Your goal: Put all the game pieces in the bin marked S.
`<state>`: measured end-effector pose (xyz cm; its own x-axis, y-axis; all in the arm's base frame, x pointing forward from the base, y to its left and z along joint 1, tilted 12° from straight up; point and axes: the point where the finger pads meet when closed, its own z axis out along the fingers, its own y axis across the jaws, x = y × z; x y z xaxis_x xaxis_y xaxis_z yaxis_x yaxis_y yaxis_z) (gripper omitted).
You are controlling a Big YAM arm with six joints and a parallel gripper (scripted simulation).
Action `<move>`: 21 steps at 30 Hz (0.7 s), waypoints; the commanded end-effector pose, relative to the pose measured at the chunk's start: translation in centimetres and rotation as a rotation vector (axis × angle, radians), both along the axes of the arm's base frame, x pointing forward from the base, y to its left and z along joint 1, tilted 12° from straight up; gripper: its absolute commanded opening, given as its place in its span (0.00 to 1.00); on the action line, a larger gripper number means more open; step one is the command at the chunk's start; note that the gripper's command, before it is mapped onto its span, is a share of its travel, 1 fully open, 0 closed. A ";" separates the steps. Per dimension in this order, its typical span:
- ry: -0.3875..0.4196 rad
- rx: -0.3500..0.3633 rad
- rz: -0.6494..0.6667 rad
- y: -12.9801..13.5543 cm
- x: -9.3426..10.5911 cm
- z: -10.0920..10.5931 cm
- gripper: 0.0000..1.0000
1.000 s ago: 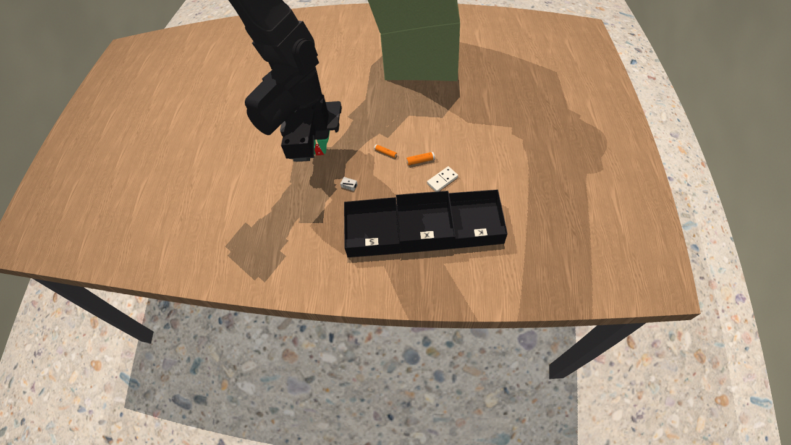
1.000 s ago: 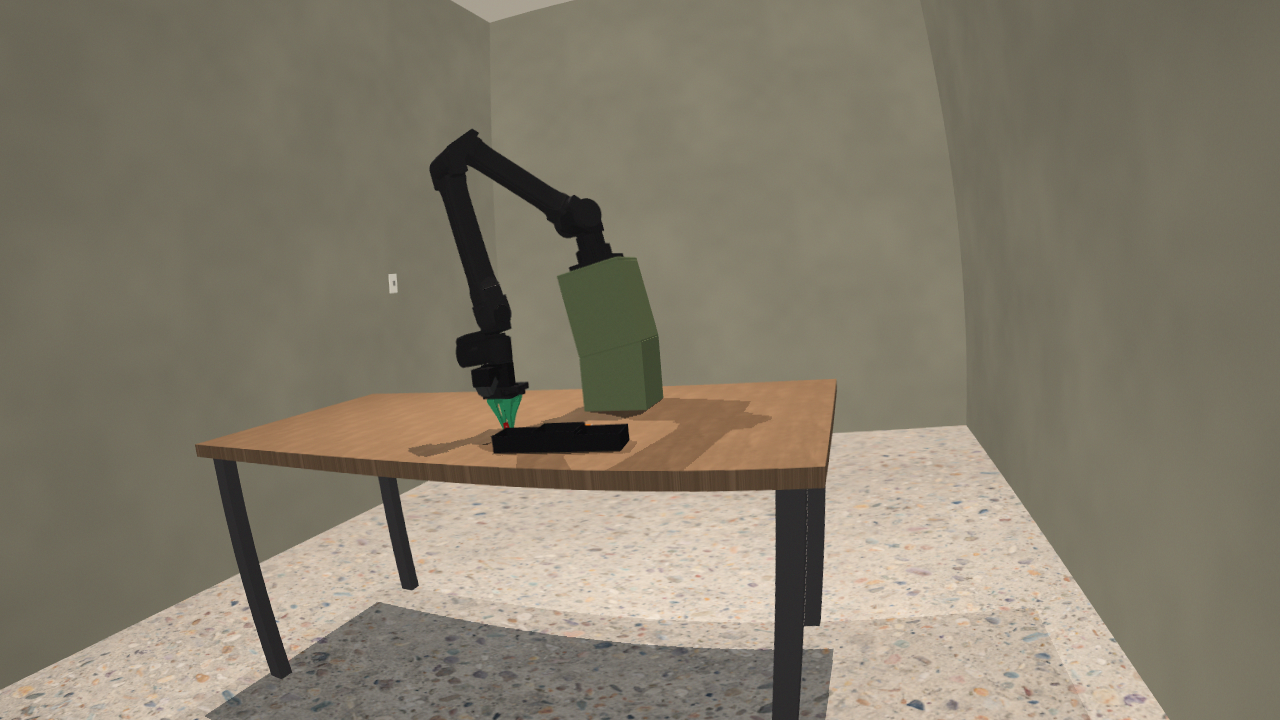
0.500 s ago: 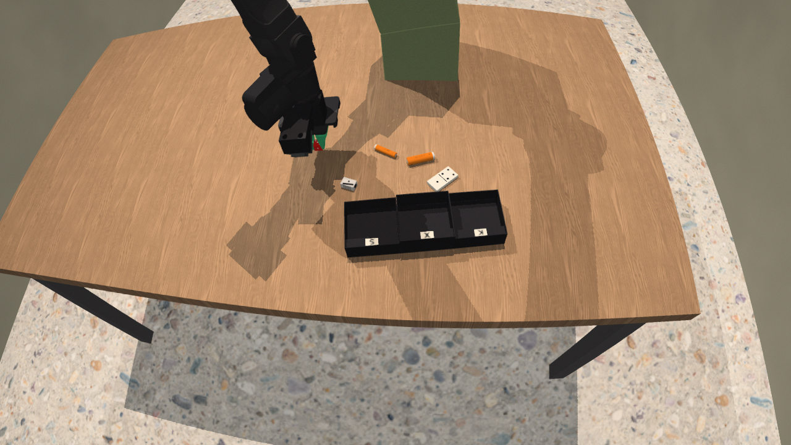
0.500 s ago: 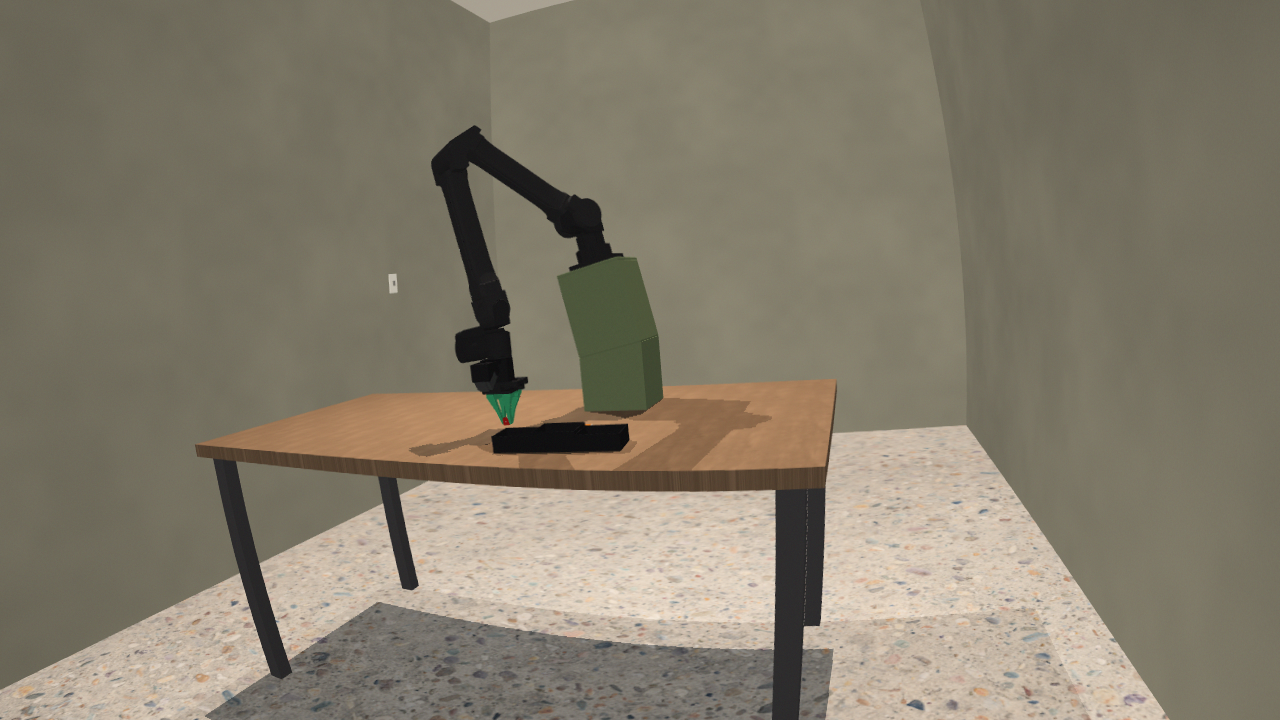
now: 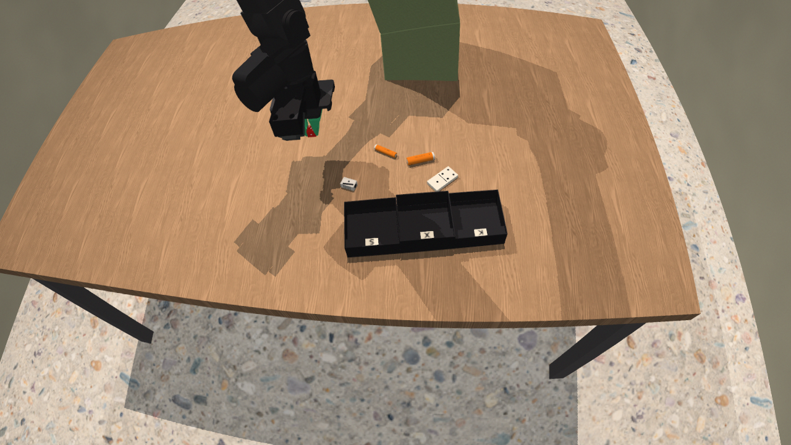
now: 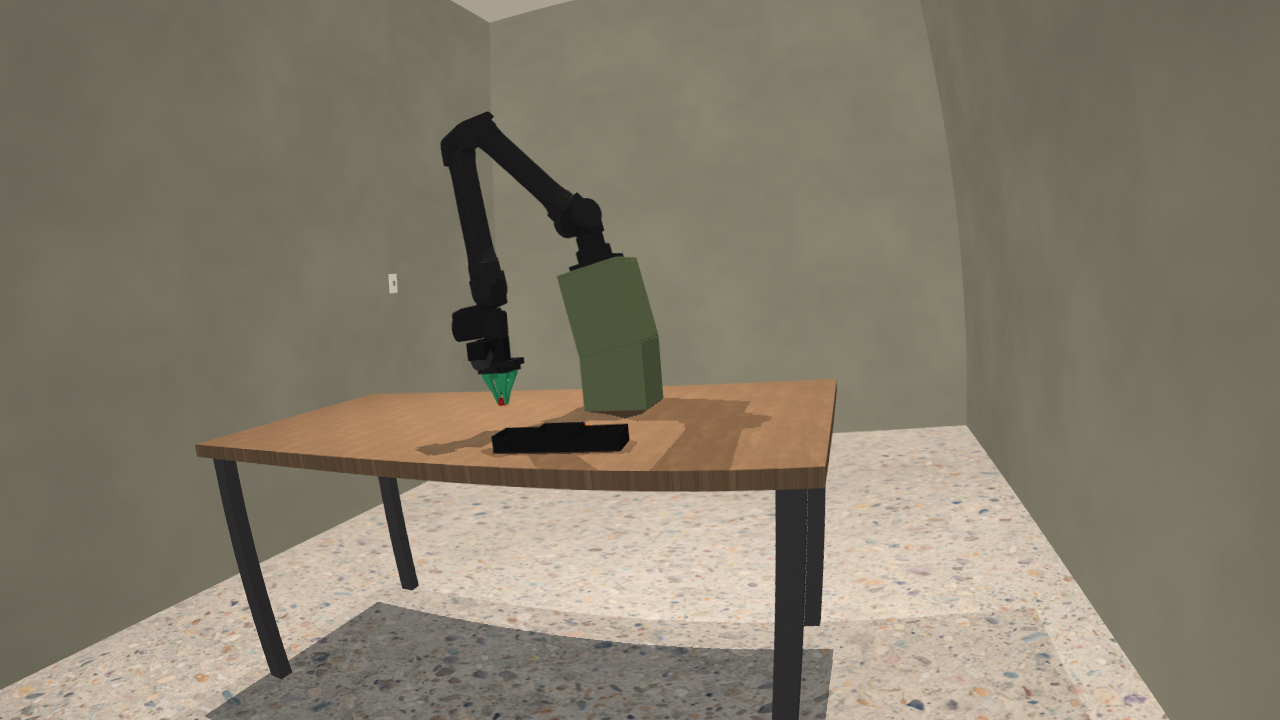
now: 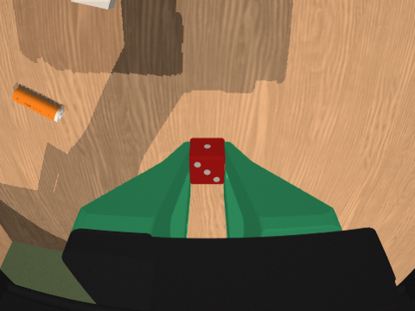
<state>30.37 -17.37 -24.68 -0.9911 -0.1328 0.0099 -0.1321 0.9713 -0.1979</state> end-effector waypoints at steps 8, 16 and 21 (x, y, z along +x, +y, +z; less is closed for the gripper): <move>-0.021 -0.009 0.003 0.5 0.7 1.4 0.11; -0.021 -0.009 0.004 0.5 0.7 1.4 0.11; -0.021 -0.009 0.004 0.5 0.7 1.5 0.11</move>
<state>30.29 -17.21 -24.35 -0.9915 -0.1298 0.0099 -0.1292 0.9718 -0.1973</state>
